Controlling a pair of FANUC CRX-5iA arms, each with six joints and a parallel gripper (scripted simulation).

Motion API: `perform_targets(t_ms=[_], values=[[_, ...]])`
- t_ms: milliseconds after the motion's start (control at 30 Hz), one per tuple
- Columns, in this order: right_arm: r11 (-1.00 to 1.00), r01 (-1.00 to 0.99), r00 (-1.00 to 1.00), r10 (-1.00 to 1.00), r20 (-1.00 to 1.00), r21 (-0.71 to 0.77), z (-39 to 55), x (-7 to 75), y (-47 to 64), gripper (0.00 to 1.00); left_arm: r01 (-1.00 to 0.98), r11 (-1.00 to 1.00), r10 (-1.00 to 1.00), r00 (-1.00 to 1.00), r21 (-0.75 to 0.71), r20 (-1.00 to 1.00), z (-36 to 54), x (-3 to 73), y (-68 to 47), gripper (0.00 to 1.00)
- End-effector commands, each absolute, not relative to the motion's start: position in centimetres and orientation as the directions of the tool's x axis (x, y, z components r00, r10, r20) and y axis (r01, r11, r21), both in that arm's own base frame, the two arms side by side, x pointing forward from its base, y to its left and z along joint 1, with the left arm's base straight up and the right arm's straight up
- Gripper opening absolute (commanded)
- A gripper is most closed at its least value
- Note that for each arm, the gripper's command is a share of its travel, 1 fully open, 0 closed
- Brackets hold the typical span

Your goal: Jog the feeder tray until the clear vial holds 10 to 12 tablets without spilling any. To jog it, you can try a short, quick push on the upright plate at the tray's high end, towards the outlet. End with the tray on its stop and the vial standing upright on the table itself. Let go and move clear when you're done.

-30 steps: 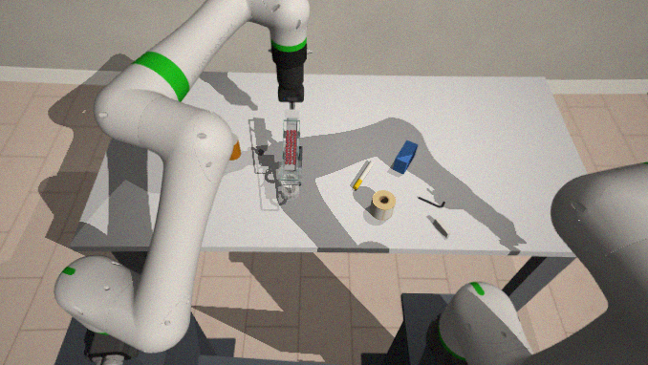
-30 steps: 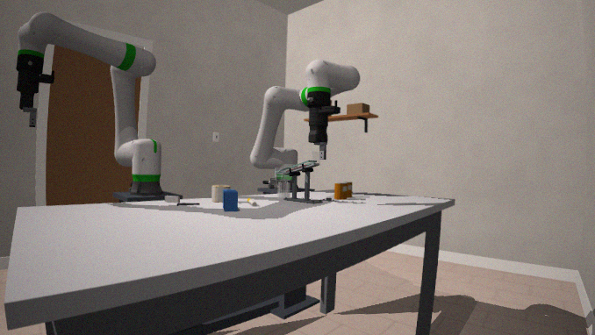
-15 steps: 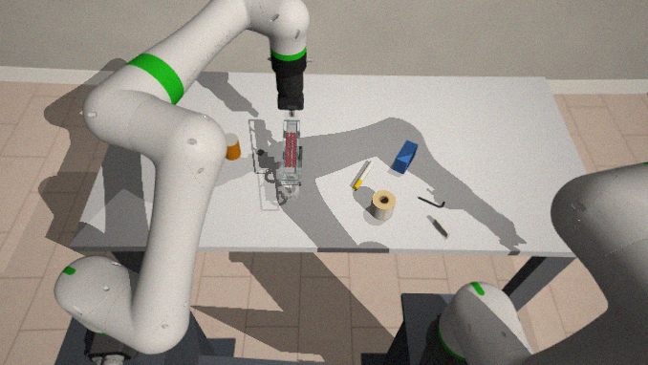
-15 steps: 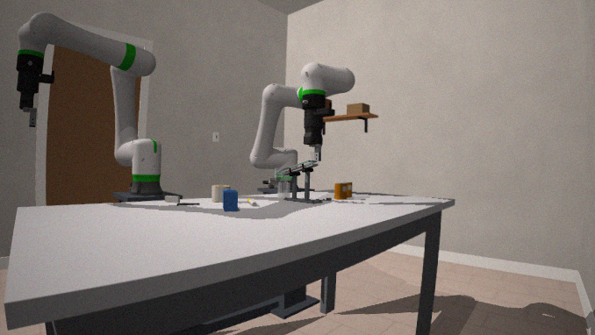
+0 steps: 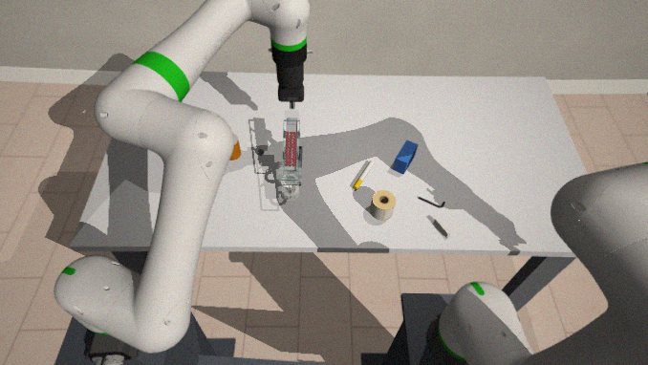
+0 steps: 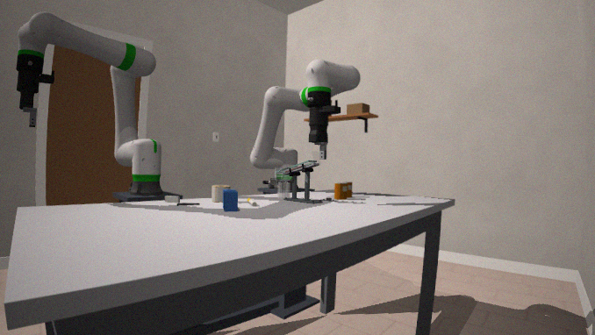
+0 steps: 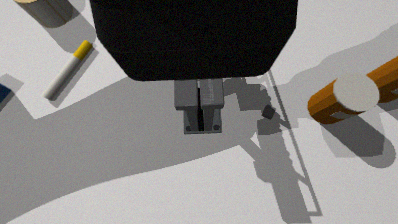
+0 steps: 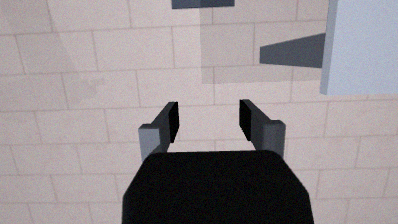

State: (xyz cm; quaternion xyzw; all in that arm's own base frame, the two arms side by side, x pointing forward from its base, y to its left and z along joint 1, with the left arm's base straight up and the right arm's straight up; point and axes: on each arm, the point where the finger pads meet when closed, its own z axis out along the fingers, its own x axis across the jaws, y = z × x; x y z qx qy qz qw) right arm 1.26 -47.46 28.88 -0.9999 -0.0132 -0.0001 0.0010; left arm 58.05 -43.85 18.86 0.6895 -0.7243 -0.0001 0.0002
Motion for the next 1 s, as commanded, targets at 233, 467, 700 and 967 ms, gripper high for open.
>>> perform_targets(t_ms=[233, 467, 700, 967], values=[[-1.0, 0.026, 1.0, 0.026, 0.0, 0.0, 29.0, 1.3, -47.5, 1.0, -0.999, 0.049, -0.999, -0.049, -0.002, 0.002, 19.0, 57.9, -43.9, 0.0], [-1.0, 0.026, 1.0, 0.026, 0.0, 0.0, 29.0, 1.3, -47.5, 1.0, -0.999, 0.049, -0.999, -0.049, -0.002, 0.002, 18.6, 56.3, -43.8, 0.0], [-1.0, 0.026, 1.0, 0.026, 0.0, 0.0, 29.0, 1.3, -47.5, 1.0, -0.999, 0.049, -0.999, -0.049, -0.002, 0.002, 18.3, 55.2, -43.7, 0.0], [-1.0, 0.026, 1.0, 0.026, 0.0, 0.0, 29.0, 1.3, -47.5, 1.0, -0.999, 0.049, -0.999, -0.049, -0.002, 0.002, 19.0, 58.0, -43.9, 0.0]])
